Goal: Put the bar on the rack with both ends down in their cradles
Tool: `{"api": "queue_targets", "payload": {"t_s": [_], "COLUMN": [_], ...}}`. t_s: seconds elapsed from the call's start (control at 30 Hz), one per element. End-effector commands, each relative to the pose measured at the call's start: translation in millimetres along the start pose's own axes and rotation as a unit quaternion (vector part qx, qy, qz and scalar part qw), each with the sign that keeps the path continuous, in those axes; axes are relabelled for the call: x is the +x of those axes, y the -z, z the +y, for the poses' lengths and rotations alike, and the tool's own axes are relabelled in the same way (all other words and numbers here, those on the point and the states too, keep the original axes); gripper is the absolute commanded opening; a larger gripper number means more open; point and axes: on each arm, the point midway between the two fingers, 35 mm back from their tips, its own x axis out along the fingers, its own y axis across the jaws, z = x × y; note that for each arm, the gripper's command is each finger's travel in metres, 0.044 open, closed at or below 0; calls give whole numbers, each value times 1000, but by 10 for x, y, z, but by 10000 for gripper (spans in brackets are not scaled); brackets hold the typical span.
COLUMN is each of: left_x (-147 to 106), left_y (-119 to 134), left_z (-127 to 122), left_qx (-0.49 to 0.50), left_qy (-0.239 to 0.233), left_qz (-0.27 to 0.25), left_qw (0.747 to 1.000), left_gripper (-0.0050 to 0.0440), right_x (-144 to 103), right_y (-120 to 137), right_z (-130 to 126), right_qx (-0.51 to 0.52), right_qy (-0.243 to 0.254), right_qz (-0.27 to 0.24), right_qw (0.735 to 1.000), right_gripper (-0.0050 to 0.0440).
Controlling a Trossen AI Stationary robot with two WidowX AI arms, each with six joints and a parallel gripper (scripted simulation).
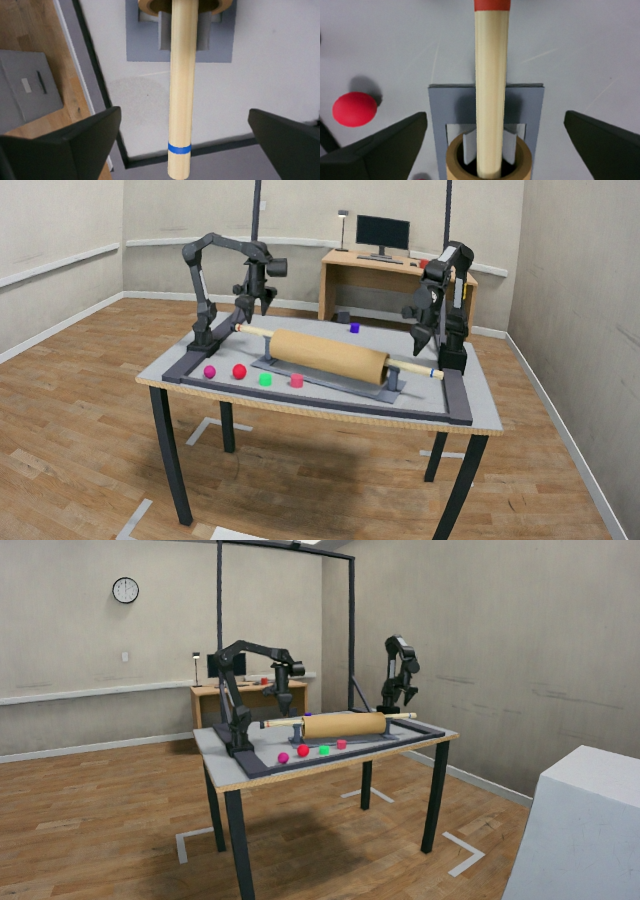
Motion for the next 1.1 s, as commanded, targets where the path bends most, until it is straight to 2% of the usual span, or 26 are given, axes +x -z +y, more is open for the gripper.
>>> {"api": "queue_targets", "payload": {"t_s": [0.0, 0.1, 0.37, 0.53, 0.7, 0.87, 0.93, 1.07], "left_x": [-52, -52, -67, -89, -140, -200, -200, -261], "left_y": [-13, -13, -63, -245, -512, -764, -764, -965], "left_z": [28, 28, -16, -9, -4, -41, -41, -85], "left_qx": [2, 2, 3, 1, -3, -6, -6, -8], "left_qy": [-8, -8, -16, -54, -105, -146, -146, -173], "left_qz": [-3, -3, -7, -12, -32, -60, -60, -88], "left_qw": [1000, 1000, 1000, 998, 994, 988, 988, 981], "left_gripper": [440, 440, 440, 440, 440, 440, 440, 440], "right_x": [-161, -249, -253, -193, -199, -237, -237, -287], "right_y": [41, 40, 47, 142, 306, 456, 456, 581], "right_z": [-9, -9, -3, -22, -81, -104, -104, -105], "right_qx": [1, 1, 16, 99, 205, 299, 299, 374], "right_qy": [6, 5, 8, 26, 62, 102, 102, 139], "right_qz": [14, 11, 22, 56, 105, 145, 145, 171], "right_qw": [1000, 1000, 1000, 993, 971, 937, 937, 901], "right_gripper": [440, 440, 440, 440, 440, 440, 440, 440]}}
